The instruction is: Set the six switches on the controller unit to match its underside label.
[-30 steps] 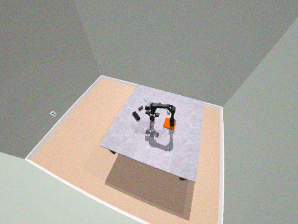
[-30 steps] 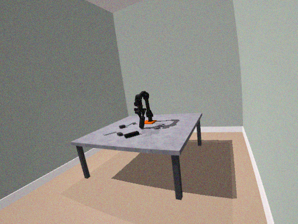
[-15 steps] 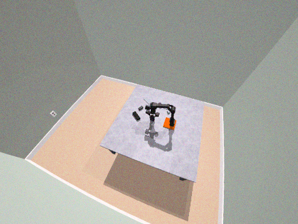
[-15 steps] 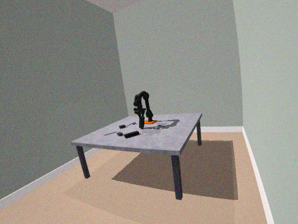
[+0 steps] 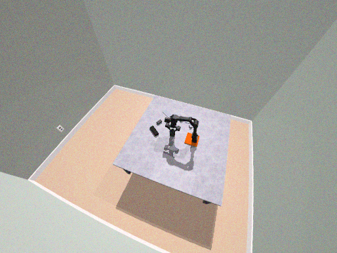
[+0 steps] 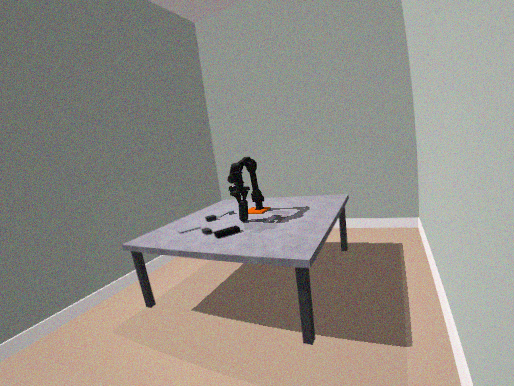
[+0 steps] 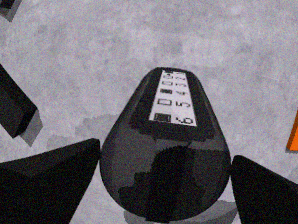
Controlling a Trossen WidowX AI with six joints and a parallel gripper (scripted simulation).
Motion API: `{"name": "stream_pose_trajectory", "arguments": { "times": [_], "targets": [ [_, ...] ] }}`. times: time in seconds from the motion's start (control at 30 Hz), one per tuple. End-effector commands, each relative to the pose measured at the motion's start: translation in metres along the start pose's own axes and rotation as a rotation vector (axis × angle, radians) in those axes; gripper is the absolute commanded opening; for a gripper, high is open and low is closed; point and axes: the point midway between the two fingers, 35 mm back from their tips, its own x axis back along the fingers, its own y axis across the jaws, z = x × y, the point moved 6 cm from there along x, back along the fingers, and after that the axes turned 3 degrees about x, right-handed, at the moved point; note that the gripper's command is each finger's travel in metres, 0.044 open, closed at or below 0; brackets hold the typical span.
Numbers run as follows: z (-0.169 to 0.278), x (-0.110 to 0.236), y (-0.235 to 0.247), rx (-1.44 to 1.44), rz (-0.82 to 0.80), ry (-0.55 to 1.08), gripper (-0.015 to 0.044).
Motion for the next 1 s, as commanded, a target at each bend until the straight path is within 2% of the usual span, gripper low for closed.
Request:
{"name": "stream_pose_trajectory", "arguments": {
  "times": [0.0, 0.97],
  "targets": [
    [-0.005, 0.0, 0.0, 0.003, 0.003, -0.01, 0.0338],
    [-0.028, -0.002, -0.002, 0.003, 0.003, -0.012, 0.0338]
  ]
}}
